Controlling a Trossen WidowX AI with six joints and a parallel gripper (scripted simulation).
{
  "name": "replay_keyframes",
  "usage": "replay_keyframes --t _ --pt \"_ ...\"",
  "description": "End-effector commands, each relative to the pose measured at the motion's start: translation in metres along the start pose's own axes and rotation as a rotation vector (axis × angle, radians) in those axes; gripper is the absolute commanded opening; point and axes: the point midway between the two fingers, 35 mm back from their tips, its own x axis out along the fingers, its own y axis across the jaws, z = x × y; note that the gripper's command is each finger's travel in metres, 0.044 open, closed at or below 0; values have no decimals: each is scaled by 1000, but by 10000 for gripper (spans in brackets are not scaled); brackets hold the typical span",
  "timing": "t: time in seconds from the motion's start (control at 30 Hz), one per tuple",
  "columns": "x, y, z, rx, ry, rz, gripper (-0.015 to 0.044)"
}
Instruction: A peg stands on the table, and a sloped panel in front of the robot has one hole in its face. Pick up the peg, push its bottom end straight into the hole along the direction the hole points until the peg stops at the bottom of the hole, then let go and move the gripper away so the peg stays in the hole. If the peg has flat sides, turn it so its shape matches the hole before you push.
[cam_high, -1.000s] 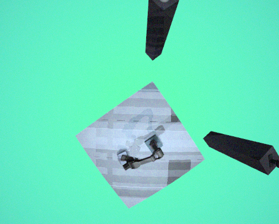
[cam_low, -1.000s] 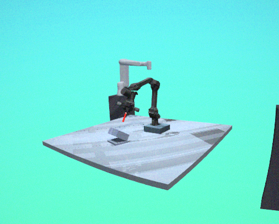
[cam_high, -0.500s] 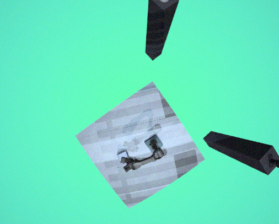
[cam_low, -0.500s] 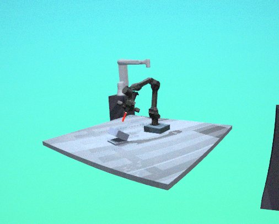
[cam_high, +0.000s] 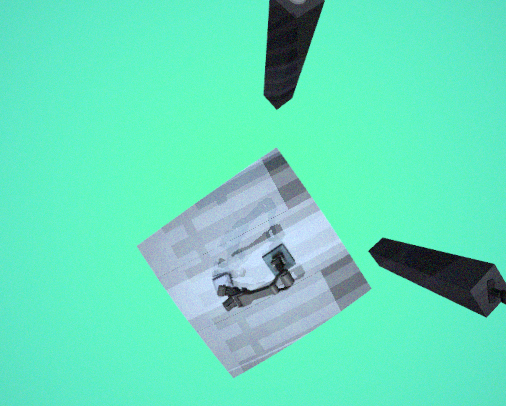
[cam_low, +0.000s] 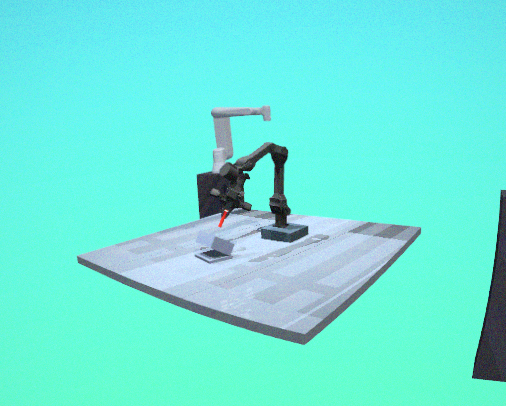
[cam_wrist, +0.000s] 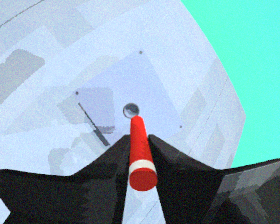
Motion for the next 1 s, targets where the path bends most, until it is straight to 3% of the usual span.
replay_keyframes --t 0.0,0.97 --pt "13 5 -2 -16 8 7 0" --pt "31 4 0 -11 5 4 0"
